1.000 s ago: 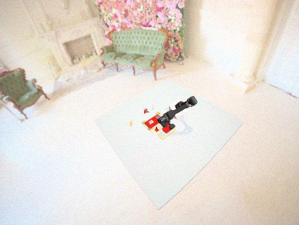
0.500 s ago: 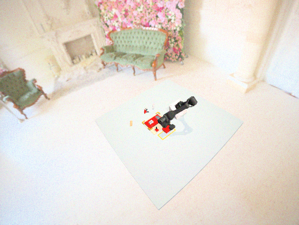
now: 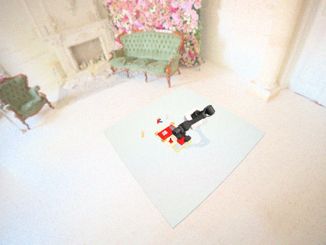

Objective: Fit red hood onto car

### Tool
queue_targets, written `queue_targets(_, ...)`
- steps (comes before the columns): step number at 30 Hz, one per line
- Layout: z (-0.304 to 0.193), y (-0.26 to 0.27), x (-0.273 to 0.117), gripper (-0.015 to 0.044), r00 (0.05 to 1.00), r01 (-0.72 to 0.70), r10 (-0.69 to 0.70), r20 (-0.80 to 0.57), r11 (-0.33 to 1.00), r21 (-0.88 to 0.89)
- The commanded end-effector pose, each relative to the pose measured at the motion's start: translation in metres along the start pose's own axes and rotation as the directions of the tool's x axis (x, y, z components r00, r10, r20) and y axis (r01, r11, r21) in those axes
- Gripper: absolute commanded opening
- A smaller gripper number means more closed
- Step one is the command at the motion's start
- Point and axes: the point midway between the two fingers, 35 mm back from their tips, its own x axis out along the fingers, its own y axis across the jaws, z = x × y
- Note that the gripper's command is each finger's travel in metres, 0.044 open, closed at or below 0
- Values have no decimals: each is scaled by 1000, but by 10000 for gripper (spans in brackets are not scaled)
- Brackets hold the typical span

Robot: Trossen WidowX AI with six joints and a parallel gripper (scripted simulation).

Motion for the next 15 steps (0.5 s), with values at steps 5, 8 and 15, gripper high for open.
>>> queue_targets(5,0,0,0,282,1000,0,0,0,1000,-1)
queue_targets(8,0,0,-1,222,1000,0,0,0,1000,1)
queue_targets(15,0,0,-7,39,1000,1,-1,0,1000,2)
